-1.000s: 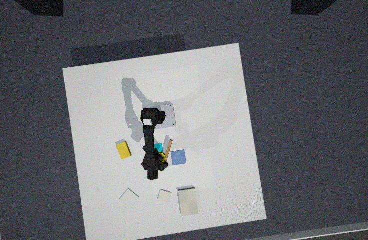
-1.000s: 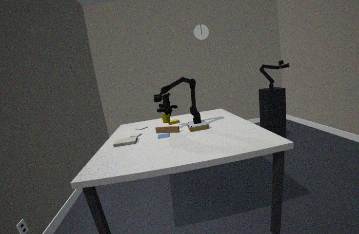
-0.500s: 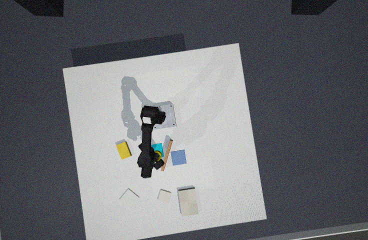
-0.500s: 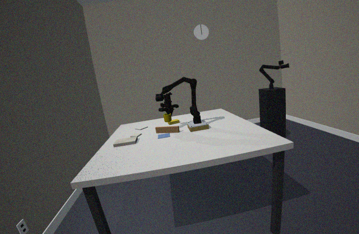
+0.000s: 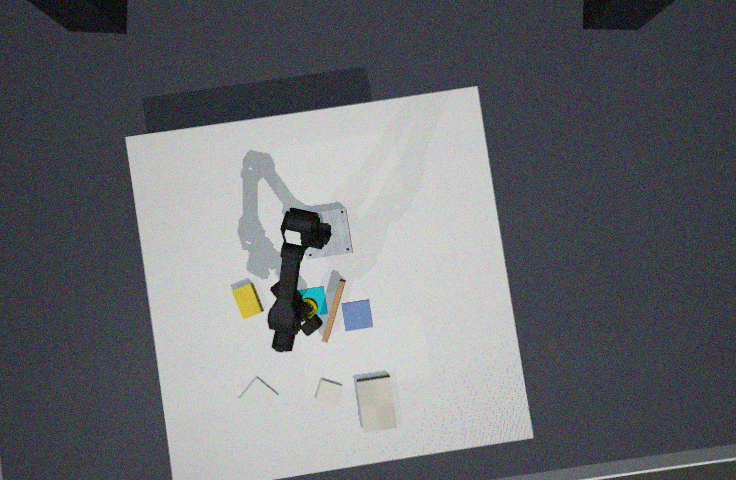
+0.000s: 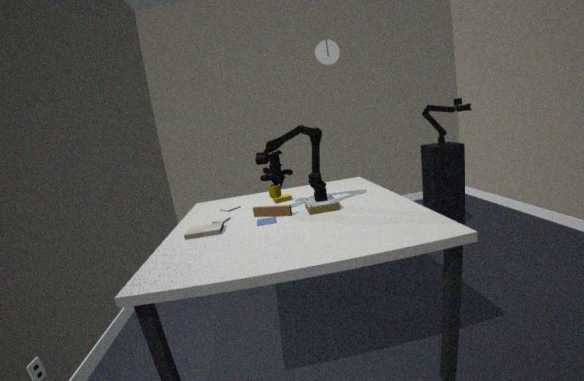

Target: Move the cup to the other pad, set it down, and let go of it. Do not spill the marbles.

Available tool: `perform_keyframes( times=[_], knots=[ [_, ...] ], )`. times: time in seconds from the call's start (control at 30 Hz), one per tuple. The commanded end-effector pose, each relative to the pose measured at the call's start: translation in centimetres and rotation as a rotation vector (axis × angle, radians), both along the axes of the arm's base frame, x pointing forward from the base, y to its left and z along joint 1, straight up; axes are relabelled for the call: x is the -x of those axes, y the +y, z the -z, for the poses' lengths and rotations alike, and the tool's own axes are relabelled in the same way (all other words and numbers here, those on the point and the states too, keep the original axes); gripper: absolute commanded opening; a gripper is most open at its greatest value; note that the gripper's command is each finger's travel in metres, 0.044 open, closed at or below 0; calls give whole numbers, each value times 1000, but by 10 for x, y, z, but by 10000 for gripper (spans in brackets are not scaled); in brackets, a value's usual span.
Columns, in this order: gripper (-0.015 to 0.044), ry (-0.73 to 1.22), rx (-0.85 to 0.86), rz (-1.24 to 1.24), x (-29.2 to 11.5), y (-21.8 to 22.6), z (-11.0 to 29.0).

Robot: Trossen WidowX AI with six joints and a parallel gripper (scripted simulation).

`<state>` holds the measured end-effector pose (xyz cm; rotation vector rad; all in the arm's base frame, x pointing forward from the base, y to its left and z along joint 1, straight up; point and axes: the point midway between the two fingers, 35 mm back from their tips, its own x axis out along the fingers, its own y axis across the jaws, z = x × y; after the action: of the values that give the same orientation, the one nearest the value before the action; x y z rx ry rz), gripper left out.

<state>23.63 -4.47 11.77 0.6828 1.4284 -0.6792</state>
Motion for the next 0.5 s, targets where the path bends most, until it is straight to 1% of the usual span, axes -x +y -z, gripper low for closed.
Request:
perform_keyframes(
  times=[0.0, 0.47],
  knots=[
    [0, 4, -6, -5, 1, -1, 5],
    [0, 4, -6, -5, 0, -2, 22]
  ],
)
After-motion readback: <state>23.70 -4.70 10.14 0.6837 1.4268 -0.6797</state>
